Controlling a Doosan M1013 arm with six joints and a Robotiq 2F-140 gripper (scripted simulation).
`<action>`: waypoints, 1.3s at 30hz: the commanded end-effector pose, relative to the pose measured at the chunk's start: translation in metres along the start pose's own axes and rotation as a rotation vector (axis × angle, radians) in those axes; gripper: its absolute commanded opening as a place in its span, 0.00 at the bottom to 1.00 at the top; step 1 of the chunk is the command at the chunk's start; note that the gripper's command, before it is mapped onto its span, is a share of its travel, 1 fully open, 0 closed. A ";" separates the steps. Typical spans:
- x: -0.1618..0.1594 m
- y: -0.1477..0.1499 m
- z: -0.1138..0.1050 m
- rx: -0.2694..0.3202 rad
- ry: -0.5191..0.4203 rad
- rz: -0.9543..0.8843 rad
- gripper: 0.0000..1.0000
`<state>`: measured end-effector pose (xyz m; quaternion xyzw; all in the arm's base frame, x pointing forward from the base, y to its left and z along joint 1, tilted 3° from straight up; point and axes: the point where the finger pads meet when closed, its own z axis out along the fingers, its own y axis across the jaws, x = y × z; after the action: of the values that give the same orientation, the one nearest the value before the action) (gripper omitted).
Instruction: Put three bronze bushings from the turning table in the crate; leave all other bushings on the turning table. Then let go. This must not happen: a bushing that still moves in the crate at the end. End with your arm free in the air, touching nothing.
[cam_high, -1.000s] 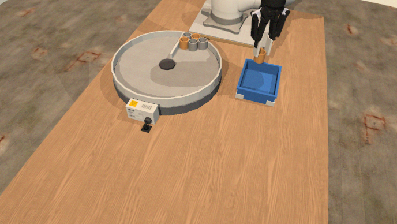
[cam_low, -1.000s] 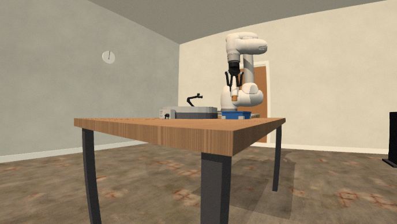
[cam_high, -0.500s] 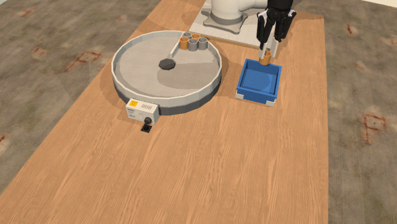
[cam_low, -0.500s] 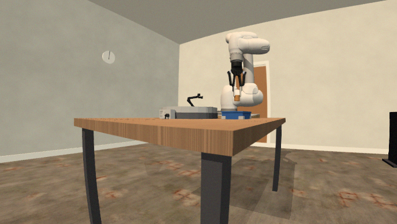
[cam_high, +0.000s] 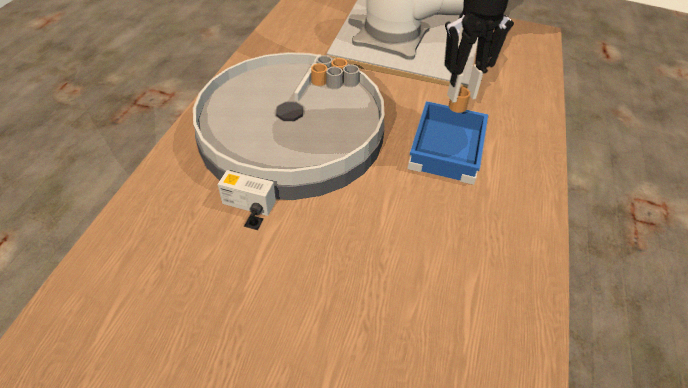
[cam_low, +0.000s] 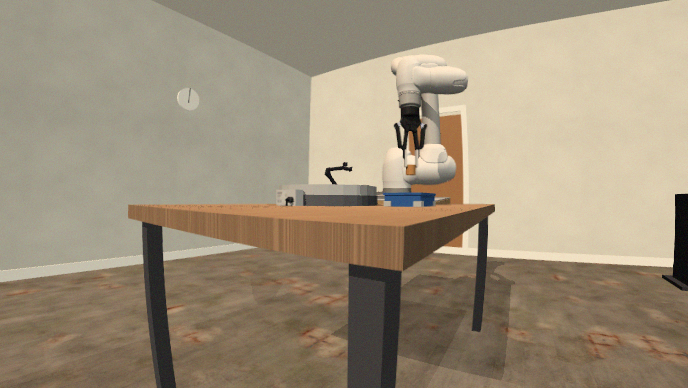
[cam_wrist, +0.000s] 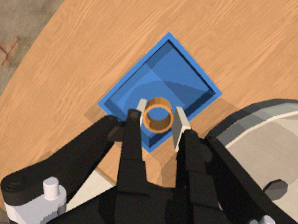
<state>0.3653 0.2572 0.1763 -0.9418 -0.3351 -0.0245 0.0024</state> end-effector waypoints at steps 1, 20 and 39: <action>0.000 0.000 0.000 0.000 0.000 0.000 0.00; 0.000 0.000 0.006 0.000 0.000 0.000 0.00; 0.001 0.000 0.067 0.000 0.000 0.000 0.00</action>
<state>0.3687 0.2589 0.1098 -0.9418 -0.3351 -0.0245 0.0024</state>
